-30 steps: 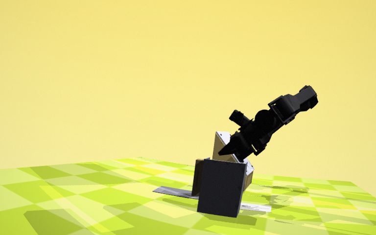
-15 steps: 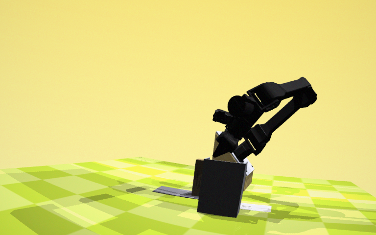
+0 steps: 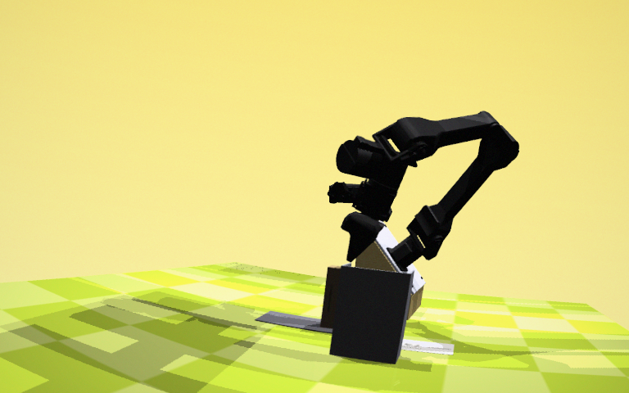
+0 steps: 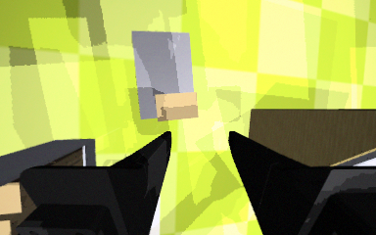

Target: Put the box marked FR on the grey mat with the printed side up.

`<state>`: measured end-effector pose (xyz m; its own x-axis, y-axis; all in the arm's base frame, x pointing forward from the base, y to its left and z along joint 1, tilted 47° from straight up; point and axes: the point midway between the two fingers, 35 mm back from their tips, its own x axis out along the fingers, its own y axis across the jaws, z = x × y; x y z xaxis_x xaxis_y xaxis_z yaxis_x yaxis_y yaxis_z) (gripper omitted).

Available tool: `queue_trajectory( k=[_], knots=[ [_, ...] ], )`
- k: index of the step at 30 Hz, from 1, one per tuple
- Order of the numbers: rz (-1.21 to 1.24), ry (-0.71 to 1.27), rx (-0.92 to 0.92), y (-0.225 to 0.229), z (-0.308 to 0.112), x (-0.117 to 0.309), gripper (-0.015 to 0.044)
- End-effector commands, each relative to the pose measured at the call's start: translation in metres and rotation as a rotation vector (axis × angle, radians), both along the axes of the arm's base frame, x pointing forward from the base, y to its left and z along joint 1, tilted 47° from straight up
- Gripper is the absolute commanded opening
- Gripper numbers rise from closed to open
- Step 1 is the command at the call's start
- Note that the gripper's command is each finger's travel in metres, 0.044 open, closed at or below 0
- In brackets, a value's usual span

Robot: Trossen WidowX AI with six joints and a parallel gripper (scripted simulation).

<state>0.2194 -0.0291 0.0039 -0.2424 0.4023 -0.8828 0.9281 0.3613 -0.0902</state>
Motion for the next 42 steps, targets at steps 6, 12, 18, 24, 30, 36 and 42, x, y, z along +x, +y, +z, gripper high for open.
queue_trajectory(
  k=[6, 12, 18, 24, 30, 36, 42],
  knots=[
    [-0.043, -0.033, 0.205, -0.015, -0.009, 0.008, 0.0236],
    [-0.086, -0.082, 0.324, -0.027, -0.015, 0.014, 0.0236],
    [-0.106, -0.108, 0.37, -0.032, -0.017, 0.016, 0.0236],
    [-0.106, -0.108, 0.37, -0.03, -0.019, 0.016, 0.0236],
    [-0.107, -0.108, 0.37, -0.024, -0.026, 0.015, 0.0236],
    [-0.107, -0.108, 0.37, -0.017, -0.032, 0.015, 0.0236],
    [-0.106, -0.108, 0.371, -0.01, -0.039, 0.013, 0.0236]
  ],
)
